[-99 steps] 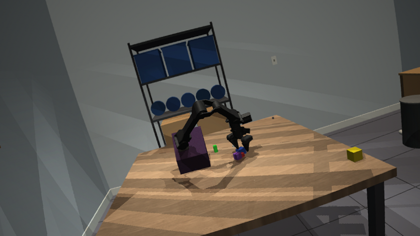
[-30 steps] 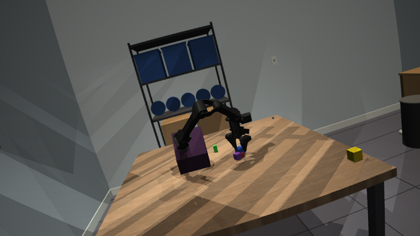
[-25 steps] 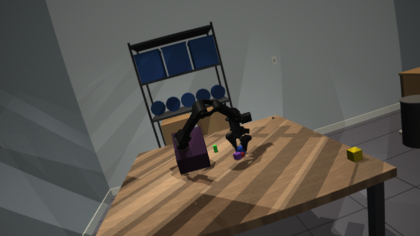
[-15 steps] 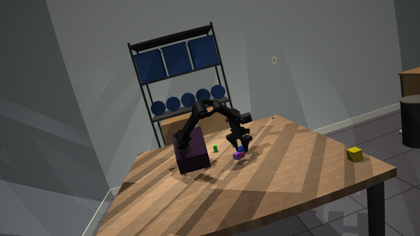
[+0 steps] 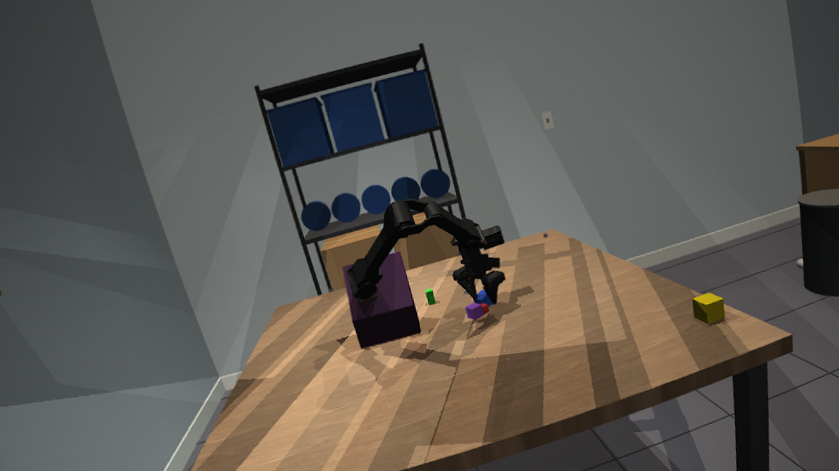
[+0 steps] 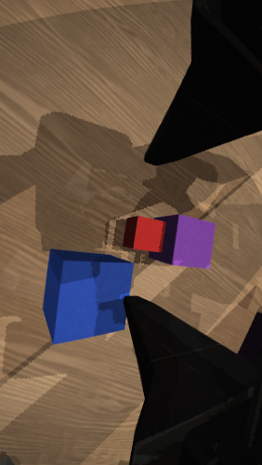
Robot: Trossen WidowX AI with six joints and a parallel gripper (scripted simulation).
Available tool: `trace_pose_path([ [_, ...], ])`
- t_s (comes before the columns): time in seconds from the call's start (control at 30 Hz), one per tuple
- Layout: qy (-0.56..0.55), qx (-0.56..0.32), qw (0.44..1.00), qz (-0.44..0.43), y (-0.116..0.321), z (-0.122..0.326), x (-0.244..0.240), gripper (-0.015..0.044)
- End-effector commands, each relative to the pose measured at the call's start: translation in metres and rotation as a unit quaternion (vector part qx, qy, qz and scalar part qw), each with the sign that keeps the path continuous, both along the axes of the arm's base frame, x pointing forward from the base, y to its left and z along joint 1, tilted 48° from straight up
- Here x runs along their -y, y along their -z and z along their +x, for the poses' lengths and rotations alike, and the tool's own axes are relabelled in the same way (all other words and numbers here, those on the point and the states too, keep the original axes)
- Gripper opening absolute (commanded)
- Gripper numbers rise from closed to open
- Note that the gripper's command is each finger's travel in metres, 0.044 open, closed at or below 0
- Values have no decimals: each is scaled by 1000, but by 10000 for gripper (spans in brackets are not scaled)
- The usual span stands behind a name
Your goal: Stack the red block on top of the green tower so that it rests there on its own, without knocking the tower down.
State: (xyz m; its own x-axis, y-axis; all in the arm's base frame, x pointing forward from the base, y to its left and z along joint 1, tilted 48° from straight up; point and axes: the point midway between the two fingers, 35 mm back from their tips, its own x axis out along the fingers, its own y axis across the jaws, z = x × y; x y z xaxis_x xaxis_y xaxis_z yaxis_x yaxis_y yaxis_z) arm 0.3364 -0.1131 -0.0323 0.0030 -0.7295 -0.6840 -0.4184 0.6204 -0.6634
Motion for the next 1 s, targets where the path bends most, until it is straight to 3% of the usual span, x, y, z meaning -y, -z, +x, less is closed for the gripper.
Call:
trace_pose_path([
  [0.0,26,-7,1000,-9,9,-9,19,440],
  [0.53,26,-7,1000,-9,10,-9,21,440],
  [0.97,26,-7,1000,-9,10,-9,21,99],
])
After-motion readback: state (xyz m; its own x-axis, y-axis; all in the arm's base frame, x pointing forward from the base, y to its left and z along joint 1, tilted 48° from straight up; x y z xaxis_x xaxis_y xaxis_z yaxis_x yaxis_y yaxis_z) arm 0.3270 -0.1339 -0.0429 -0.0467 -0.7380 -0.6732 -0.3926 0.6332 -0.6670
